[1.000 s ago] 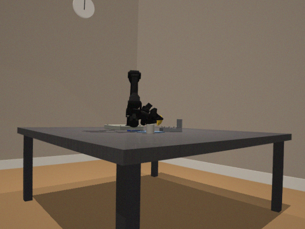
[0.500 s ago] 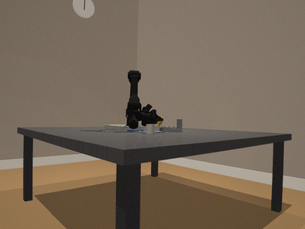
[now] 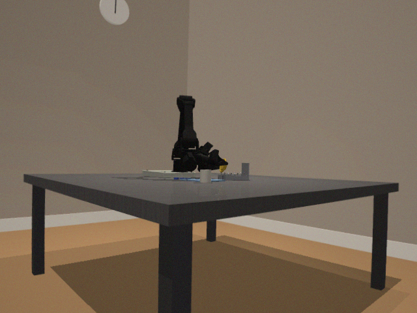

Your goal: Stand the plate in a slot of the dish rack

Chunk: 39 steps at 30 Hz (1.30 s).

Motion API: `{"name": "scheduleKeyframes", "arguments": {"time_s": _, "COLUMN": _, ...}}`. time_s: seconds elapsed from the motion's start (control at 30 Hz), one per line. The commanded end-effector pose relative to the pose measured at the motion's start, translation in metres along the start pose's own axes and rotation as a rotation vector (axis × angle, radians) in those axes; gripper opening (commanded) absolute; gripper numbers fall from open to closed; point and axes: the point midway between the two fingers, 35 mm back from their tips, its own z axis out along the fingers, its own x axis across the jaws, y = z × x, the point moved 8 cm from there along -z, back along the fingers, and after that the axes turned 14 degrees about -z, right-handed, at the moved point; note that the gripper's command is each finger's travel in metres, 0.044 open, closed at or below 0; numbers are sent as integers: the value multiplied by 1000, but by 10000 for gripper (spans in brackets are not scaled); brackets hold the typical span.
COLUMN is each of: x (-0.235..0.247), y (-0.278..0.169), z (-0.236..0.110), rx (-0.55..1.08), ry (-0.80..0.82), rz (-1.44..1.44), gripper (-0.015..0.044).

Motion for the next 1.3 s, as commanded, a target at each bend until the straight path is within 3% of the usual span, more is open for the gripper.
{"name": "scheduleKeyframes", "arguments": {"time_s": 0.0, "x": -1, "y": 2, "z": 2, "rx": -2, "ry": -5, "rz": 1, "gripper": 0}}
{"name": "scheduleKeyframes", "arguments": {"time_s": 0.7, "x": 2, "y": -10, "z": 28, "rx": 5, "ry": 5, "rz": 1, "gripper": 0}}
{"name": "scheduleKeyframes", "arguments": {"time_s": 1.23, "x": -1, "y": -8, "z": 27, "rx": 5, "ry": 3, "rz": -12, "gripper": 0}}
{"name": "scheduleKeyframes", "arguments": {"time_s": 1.27, "x": 0, "y": -8, "z": 27, "rx": 5, "ry": 3, "rz": -12, "gripper": 26}}
